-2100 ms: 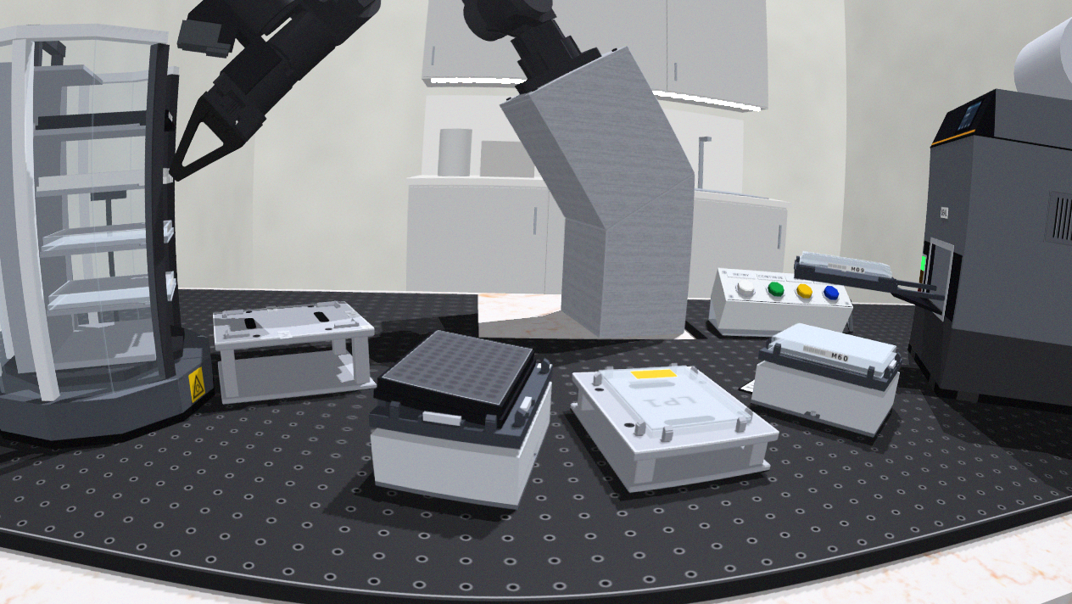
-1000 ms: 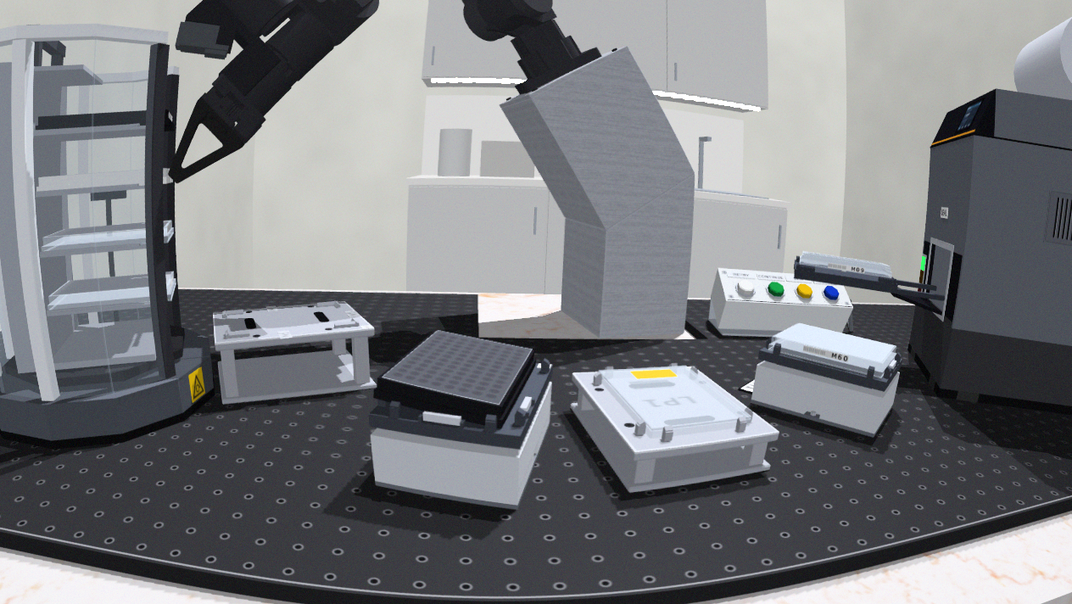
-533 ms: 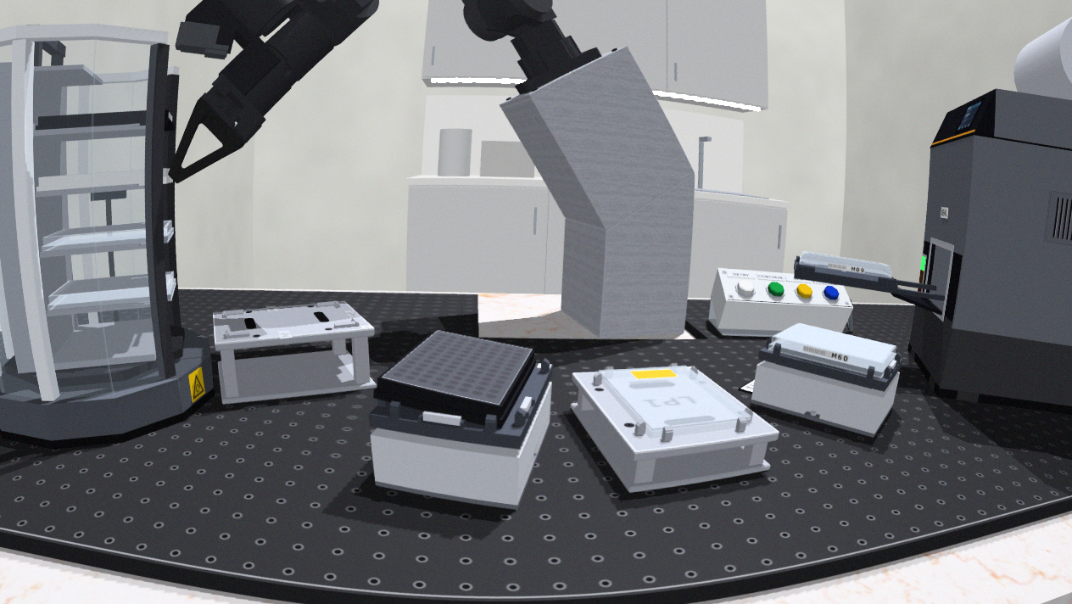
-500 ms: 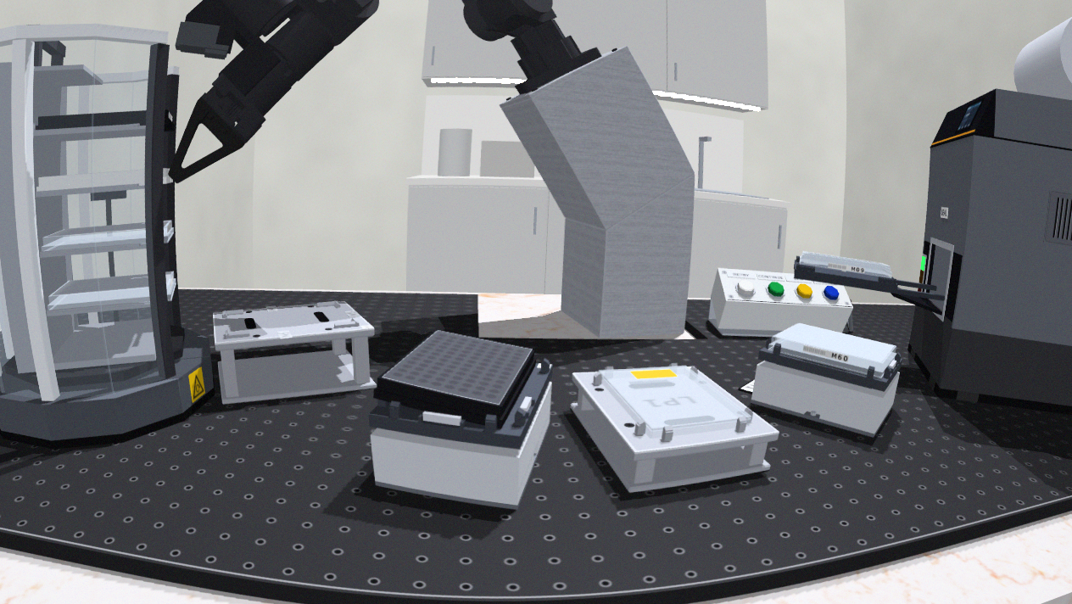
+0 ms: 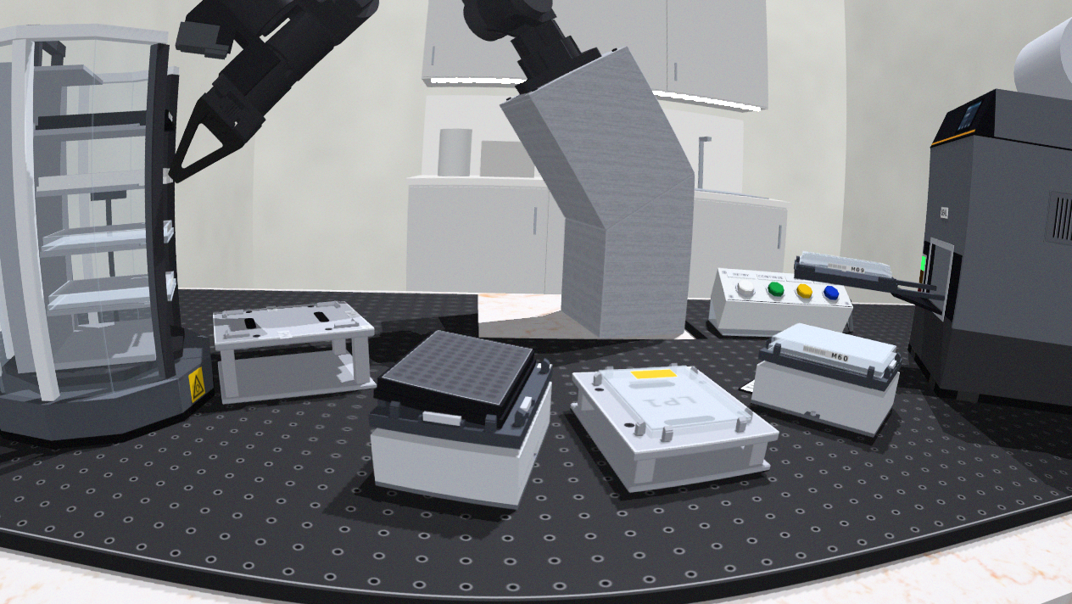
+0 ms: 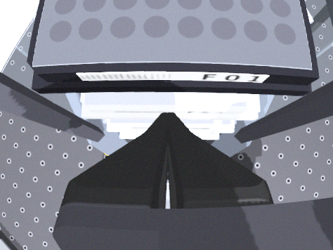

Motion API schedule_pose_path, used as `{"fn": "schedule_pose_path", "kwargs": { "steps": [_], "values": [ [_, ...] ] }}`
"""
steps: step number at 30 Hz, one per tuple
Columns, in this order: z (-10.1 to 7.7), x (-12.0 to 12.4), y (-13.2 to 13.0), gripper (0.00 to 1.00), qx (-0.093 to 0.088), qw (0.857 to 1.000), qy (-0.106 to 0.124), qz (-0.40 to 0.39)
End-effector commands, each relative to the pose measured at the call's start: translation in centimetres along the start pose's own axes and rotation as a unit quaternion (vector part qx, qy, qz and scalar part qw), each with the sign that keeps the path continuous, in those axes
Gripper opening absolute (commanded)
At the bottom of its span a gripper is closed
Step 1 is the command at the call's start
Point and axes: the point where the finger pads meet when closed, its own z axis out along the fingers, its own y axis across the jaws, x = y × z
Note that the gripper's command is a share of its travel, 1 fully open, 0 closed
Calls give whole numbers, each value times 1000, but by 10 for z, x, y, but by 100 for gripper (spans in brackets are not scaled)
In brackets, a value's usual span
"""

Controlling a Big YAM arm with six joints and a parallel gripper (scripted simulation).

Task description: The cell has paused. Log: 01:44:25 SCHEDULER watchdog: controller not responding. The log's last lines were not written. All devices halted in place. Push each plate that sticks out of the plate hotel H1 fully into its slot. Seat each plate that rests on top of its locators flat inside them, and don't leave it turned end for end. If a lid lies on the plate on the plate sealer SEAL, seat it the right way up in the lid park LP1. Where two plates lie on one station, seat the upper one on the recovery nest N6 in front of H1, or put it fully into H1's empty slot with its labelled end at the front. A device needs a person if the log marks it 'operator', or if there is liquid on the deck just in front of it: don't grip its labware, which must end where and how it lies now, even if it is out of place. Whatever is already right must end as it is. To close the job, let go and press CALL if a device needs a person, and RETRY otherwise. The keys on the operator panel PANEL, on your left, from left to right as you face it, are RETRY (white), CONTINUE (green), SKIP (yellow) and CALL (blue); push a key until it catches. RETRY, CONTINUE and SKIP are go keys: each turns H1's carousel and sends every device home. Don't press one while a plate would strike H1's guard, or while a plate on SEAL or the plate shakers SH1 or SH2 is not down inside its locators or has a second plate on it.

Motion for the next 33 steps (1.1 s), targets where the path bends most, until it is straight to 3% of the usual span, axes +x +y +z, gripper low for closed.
{"fn": "schedule_pose_path", "kwargs": {
  "steps": [1,8,10,13,33],
  "values": [
    [11,-22,-6,0,8,1000,-18,6],
    [6,-26,-8,0,10,999,-30,13],
    [-3,-10,-5,0,6,1000,-19,8],
    [-9,-9,3,0,-2,1000,-22,9],
    [-29,18,4,0,-3,1000,-17,11]
  ]
}}
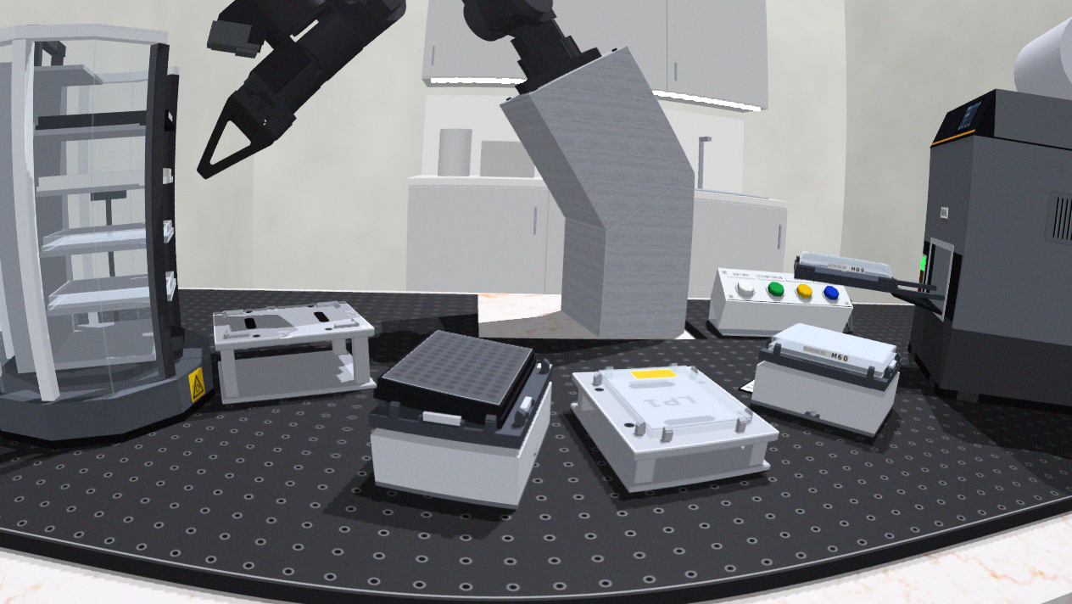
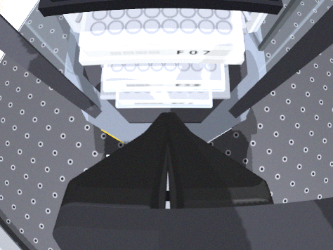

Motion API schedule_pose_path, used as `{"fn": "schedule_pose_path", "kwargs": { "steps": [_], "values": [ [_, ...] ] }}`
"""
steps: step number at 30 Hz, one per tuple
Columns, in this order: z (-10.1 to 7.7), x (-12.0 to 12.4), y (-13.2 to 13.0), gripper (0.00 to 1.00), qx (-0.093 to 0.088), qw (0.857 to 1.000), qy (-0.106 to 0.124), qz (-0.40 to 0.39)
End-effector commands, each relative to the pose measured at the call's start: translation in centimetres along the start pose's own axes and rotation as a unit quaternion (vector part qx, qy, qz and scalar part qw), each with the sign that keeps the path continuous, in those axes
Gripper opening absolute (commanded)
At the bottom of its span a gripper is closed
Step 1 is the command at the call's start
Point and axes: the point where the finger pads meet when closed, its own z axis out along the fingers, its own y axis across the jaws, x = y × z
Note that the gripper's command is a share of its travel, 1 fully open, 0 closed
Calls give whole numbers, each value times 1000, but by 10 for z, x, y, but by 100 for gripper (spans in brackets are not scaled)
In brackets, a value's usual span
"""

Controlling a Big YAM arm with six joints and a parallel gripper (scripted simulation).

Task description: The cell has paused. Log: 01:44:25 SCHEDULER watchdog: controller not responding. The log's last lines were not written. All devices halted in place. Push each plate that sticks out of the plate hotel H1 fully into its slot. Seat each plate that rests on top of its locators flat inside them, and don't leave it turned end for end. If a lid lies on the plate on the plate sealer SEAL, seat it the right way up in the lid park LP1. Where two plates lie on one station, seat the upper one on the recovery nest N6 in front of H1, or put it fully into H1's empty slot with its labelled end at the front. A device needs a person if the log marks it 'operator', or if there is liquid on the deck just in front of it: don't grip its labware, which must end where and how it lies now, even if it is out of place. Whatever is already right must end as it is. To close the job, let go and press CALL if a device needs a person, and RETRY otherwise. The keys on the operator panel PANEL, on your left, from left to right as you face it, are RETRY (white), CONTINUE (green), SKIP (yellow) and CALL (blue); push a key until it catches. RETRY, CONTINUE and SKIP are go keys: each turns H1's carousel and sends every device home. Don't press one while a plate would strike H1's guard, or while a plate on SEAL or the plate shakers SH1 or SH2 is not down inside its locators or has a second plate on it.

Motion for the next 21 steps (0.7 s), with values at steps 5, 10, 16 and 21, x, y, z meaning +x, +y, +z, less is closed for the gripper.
{"fn": "schedule_pose_path", "kwargs": {
  "steps": [5,10,16,21],
  "values": [
    [-9,4,8,0,-8,1000,-6,6],
    [-15,12,9,0,-8,1000,-4,6],
    [-22,21,8,0,-8,1000,-3,5],
    [-26,20,8,0,-8,1000,-7,6]
  ]
}}
